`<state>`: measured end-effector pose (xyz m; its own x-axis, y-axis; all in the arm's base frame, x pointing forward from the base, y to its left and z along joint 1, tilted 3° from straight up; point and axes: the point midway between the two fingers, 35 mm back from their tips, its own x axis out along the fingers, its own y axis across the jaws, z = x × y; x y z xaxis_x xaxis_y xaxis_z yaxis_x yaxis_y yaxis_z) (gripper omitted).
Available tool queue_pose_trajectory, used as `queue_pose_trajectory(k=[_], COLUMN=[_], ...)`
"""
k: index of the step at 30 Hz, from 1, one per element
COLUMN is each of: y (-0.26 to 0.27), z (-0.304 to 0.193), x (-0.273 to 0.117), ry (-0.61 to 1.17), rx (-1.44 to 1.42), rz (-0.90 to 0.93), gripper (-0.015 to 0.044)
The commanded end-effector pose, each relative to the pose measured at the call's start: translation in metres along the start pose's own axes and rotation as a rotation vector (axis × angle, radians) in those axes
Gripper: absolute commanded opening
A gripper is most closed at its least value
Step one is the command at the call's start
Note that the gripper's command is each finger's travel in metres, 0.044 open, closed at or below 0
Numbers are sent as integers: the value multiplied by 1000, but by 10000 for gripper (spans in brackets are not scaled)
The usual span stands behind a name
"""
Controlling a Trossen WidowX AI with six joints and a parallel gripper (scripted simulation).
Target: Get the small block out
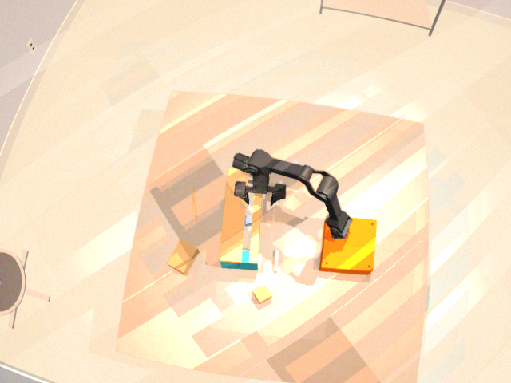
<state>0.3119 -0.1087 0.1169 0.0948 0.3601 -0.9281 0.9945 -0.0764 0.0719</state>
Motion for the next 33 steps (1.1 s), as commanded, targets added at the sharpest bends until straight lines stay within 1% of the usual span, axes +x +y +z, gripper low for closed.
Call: queue_pose_trajectory(k=[1, 33], y=[-2, -8], z=[2, 13], x=[8, 58], ry=[-1, 0], rx=[7, 8], rz=[-10, -10], gripper=[400, 400])
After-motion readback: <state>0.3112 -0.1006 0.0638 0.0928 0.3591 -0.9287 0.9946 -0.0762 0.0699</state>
